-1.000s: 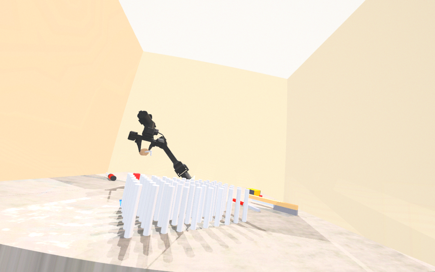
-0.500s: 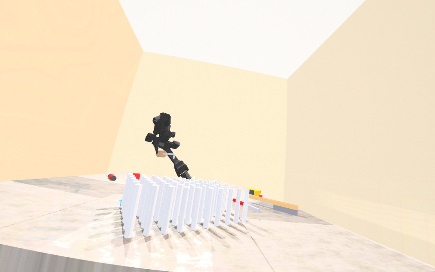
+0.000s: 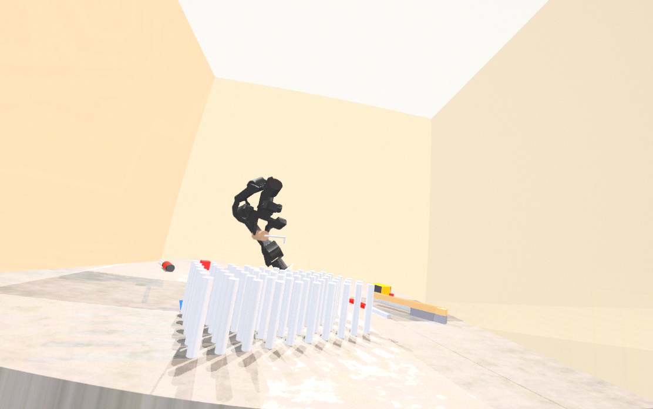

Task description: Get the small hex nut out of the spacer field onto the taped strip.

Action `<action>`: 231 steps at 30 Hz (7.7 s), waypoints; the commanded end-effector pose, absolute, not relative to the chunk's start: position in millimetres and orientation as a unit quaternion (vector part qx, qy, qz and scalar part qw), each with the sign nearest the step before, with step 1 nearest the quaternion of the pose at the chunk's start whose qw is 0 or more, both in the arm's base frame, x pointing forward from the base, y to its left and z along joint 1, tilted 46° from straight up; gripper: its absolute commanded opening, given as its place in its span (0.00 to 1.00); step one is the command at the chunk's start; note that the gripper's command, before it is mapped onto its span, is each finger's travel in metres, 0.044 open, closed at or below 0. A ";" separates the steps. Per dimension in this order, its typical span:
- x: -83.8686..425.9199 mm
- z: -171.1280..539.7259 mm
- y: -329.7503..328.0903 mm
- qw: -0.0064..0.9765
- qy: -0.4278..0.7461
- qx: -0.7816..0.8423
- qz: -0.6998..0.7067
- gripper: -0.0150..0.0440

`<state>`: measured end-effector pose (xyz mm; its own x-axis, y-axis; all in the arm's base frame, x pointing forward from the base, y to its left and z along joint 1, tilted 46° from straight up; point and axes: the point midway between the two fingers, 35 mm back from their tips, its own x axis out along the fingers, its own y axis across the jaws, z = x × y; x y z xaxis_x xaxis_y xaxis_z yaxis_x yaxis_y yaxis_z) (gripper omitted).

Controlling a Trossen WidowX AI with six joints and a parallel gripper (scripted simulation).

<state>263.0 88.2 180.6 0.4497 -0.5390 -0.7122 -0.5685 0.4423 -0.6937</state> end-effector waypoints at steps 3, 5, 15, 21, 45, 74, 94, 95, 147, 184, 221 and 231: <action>266.6 169.0 79.9 0.670 0.524 -0.526 0.008 0.25; 269.0 162.3 74.3 0.670 0.525 -0.525 0.009 0.25; 277.3 130.1 43.7 0.671 0.527 -0.521 0.012 0.25; 279.2 112.1 23.9 0.672 0.526 -0.521 0.012 0.25; 274.1 71.9 -22.7 0.670 0.520 -0.530 0.005 0.25; 286.0 66.3 -16.7 0.670 0.519 -0.530 0.005 0.25; 294.6 62.5 -12.5 0.671 0.519 -0.530 0.005 0.25; 295.1 62.3 -12.3 0.671 0.519 -0.530 0.005 0.25; 318.5 51.9 -0.6 0.671 0.519 -0.530 0.005 0.25; 335.9 44.1 8.4 0.672 0.518 -0.529 0.005 0.25; 354.0 36.0 18.0 0.673 0.518 -0.529 0.006 0.25; 359.1 33.7 20.7 0.673 0.518 -0.529 0.006 0.25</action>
<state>355.3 19.3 34.3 0.4610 -0.5384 -0.7054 -0.5618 0.4383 -0.7016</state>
